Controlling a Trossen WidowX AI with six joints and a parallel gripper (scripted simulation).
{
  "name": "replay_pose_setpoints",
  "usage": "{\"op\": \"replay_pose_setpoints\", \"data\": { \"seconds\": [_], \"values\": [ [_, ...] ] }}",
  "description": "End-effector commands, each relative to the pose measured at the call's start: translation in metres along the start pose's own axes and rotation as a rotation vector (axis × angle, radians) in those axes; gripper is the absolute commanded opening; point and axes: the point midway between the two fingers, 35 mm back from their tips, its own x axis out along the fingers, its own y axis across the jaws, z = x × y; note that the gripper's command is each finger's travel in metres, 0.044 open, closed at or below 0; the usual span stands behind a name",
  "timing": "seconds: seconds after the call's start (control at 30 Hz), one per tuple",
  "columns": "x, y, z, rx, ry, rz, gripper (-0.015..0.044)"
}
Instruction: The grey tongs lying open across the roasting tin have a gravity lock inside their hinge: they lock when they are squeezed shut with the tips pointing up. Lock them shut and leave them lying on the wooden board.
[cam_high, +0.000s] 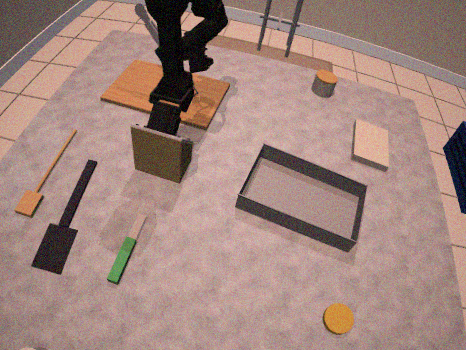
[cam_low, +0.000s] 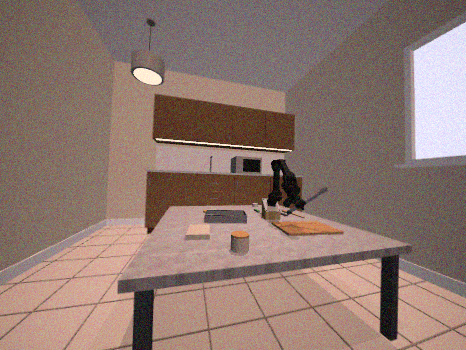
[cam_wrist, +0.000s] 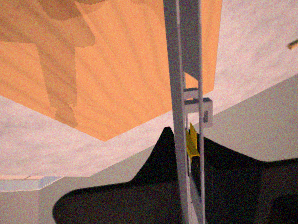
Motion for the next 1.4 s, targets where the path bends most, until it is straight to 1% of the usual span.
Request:
{"op": "replay_pose_setpoints", "data": {
  "seconds": [0.0,0.43,1.37],
  "values": [
    [-0.004,0.002,-0.005,-0.030,0.056,0.031,-0.0150],
    [-0.020,0.009,-0.014,-0.138,0.209,0.163,-0.0150],
    [-0.020,0.009,-0.015,-0.140,0.211,0.165,-0.0150]
  ]
}}
